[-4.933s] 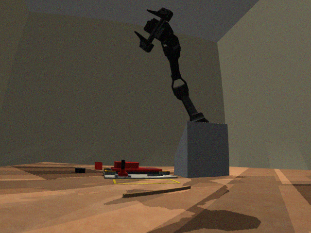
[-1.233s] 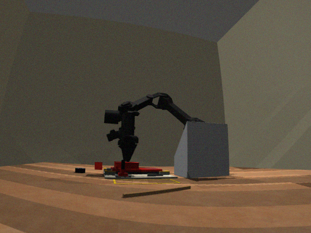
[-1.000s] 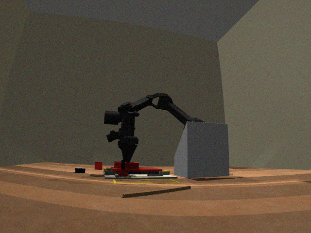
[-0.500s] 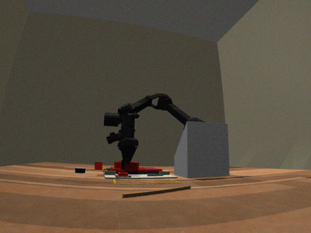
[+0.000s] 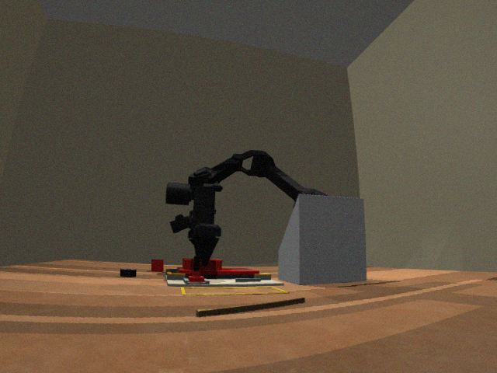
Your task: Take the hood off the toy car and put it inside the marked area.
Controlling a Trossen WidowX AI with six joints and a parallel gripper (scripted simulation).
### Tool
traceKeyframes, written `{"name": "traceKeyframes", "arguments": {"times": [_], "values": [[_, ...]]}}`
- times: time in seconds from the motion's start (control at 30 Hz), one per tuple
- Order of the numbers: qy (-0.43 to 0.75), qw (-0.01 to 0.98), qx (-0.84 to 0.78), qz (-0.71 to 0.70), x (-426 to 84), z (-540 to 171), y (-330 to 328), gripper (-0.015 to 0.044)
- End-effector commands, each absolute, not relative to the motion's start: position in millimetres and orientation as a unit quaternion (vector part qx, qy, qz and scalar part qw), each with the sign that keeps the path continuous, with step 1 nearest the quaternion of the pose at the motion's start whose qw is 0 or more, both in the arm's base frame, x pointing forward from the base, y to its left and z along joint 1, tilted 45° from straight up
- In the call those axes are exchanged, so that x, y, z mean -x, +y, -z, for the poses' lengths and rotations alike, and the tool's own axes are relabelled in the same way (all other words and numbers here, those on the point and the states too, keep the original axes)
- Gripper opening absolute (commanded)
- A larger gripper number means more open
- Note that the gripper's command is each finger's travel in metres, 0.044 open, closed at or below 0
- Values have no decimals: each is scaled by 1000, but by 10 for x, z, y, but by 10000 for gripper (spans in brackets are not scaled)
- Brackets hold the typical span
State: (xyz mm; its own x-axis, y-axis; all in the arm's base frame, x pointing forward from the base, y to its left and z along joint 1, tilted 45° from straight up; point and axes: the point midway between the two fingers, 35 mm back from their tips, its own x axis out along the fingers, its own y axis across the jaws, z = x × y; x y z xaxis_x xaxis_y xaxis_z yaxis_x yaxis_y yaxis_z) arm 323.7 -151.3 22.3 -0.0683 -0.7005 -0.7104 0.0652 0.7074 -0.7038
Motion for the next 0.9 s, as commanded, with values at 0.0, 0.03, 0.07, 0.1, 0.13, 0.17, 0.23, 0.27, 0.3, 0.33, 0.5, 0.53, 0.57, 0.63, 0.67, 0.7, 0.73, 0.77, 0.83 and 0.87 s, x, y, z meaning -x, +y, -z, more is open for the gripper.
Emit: {"name": "traceKeyframes", "arguments": {"times": [0.0, 0.03, 0.07, 0.1, 0.13, 0.17, 0.23, 0.27, 0.3, 0.33, 0.5, 0.53, 0.57, 0.63, 0.67, 0.7, 0.73, 0.77, 0.83, 0.87], "values": [[666, 640, 238, 300, -3239, -226, -1511, 361], [666, 640, 238, 300, -3239, -226, -1511, 355], [666, 640, 238, 300, -3239, -226, -1511, 348], [666, 640, 238, 300, -3239, -226, -1511, 341], [666, 640, 238, 300, -3239, -226, -1511, 335], [666, 640, 238, 300, -3239, -226, -1511, 328], [666, 640, 238, 300, -3239, -226, -1511, 315], [666, 640, 238, 300, -3239, -226, -1511, 308], [666, 640, 238, 300, -3239, -226, -1511, 301], [666, 640, 238, 300, -3239, -226, -1511, 295], [666, 640, 238, 299, -3241, -237, -1500, 163], [666, 640, 238, 299, -3242, -241, -1495, 137], [666, 640, 238, 299, -3242, -246, -1491, 111], [666, 640, 238, 299, -3244, -255, -1482, 58], [667, 640, 238, 299, -3245, -259, -1477, 32], [667, 640, 238, 299, -3245, -263, -1472, 6], [667, 640, 238, 299, -3246, -268, -1468, 0], [667, 640, 238, 299, -3247, -272, -1463, 0], [667, 640, 238, 299, -3248, -281, -1454, 0], [667, 640, 238, 299, -3249, -286, -1449, 0]]}}
